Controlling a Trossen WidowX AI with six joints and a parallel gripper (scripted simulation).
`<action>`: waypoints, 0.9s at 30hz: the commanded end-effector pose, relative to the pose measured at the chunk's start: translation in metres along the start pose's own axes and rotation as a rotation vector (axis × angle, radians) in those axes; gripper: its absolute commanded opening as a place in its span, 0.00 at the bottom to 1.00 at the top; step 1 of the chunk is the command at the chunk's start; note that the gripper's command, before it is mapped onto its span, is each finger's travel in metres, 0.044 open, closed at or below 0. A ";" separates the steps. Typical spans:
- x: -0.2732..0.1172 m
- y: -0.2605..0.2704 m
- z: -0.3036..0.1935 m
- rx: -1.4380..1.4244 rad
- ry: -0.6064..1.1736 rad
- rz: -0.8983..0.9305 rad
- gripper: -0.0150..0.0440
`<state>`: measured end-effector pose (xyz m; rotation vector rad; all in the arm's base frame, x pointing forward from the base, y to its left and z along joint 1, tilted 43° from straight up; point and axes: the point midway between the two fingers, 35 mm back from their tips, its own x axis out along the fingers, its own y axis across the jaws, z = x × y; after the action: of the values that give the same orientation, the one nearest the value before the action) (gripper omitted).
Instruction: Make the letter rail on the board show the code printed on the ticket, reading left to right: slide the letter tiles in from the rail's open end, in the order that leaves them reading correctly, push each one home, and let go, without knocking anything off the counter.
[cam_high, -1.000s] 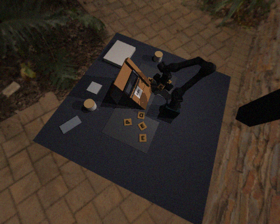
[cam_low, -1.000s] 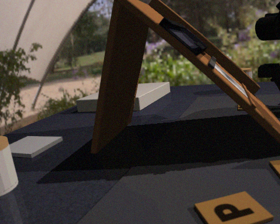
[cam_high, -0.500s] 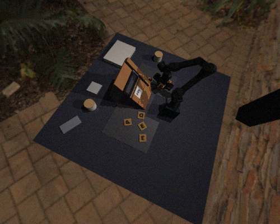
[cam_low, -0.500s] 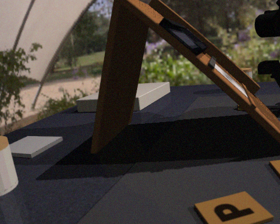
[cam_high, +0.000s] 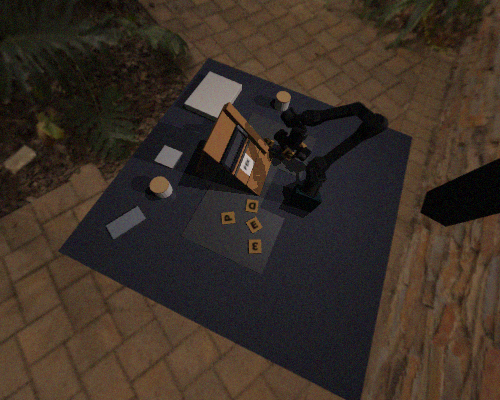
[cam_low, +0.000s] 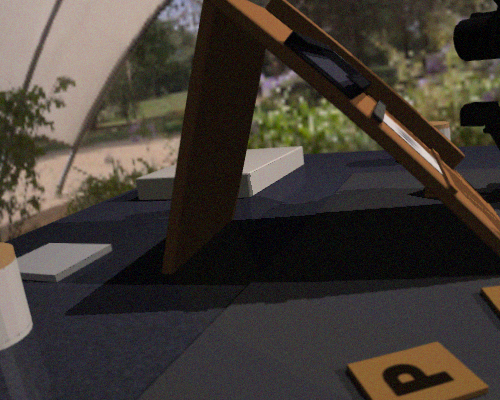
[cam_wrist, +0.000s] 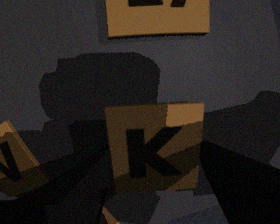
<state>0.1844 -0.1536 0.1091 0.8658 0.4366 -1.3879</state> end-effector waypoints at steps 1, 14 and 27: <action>-0.003 0.000 0.000 0.004 -0.002 0.000 0.25; -0.010 0.000 0.000 0.004 -0.001 0.000 0.25; -0.015 0.009 -0.001 -0.033 0.000 0.031 0.25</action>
<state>0.1839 -0.1442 0.1181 0.8619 0.4395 -1.3797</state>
